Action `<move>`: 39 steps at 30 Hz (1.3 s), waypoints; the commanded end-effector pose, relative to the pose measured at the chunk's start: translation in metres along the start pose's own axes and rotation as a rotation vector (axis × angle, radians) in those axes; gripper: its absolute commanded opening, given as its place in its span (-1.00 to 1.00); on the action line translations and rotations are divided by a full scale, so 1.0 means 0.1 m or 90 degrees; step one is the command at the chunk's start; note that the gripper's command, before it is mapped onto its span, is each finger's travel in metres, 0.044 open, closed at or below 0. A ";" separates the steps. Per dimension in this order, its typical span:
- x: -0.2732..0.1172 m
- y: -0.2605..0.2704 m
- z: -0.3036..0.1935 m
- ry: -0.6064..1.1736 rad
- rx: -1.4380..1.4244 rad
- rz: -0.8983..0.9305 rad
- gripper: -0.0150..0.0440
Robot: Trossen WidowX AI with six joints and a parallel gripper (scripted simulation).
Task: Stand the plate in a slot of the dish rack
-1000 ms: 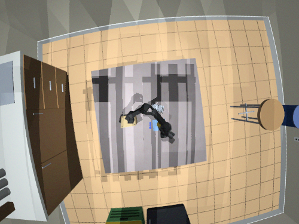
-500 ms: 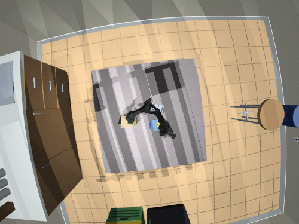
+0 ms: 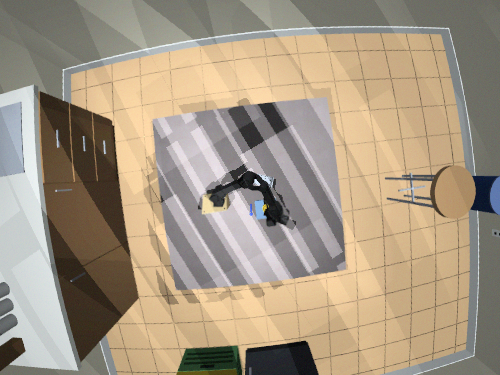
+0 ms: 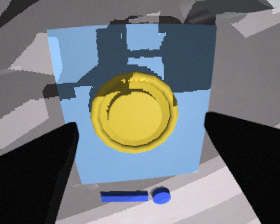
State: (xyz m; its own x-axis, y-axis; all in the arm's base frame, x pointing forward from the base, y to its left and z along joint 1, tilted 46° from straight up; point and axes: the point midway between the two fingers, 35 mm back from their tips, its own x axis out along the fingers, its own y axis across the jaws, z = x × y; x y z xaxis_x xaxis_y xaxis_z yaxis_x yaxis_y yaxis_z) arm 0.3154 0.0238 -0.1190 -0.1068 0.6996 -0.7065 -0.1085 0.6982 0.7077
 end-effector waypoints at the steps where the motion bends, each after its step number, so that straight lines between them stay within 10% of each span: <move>1: 0.11 0.01 -0.04 0.005 0.006 0.006 0.86; 39: 0.39 0.04 -0.07 0.006 0.006 0.008 0.58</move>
State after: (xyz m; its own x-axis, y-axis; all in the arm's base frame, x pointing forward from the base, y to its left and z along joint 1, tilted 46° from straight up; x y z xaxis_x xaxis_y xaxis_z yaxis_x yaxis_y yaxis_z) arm 0.3052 0.0515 -0.1437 -0.1148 0.7044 -0.7005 -0.1042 0.6927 0.7137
